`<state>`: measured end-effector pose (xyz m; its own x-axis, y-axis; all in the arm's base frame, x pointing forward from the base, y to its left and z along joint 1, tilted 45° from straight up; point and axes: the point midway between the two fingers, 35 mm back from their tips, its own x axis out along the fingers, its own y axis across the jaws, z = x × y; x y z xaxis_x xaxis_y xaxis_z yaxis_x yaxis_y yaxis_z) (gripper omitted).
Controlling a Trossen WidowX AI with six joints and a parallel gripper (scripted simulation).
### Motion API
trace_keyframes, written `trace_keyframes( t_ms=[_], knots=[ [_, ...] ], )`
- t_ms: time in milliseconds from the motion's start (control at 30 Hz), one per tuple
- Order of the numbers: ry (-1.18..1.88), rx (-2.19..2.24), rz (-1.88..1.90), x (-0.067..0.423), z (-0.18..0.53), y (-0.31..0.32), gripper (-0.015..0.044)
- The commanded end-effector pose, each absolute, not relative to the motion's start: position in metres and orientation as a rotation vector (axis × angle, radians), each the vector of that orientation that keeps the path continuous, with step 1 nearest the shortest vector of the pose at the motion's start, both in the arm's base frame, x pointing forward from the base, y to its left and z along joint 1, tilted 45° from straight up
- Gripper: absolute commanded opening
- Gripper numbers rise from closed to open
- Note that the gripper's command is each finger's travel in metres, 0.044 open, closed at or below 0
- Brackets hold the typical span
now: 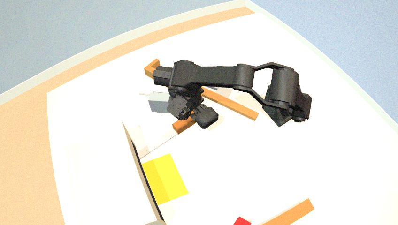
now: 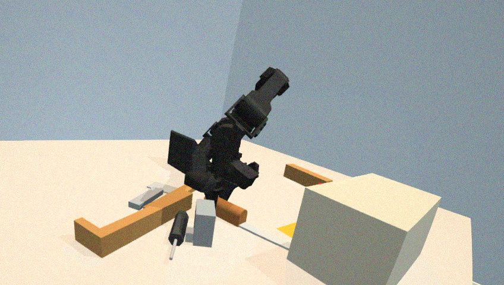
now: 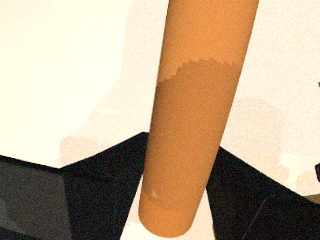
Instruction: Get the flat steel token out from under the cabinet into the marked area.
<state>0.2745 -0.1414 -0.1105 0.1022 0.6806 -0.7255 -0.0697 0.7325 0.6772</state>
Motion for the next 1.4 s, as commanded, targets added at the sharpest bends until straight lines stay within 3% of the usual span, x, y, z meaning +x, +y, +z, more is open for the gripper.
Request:
trace_keyframes(
  t_ms=[0, 1367],
  knots=[
    [1.365, 0.554, 0.596, 0.280, -0.110, -0.142, 0.0000],
    [1.362, 0.554, 0.597, 0.329, -0.103, -0.143, 0.0000]
  ],
)
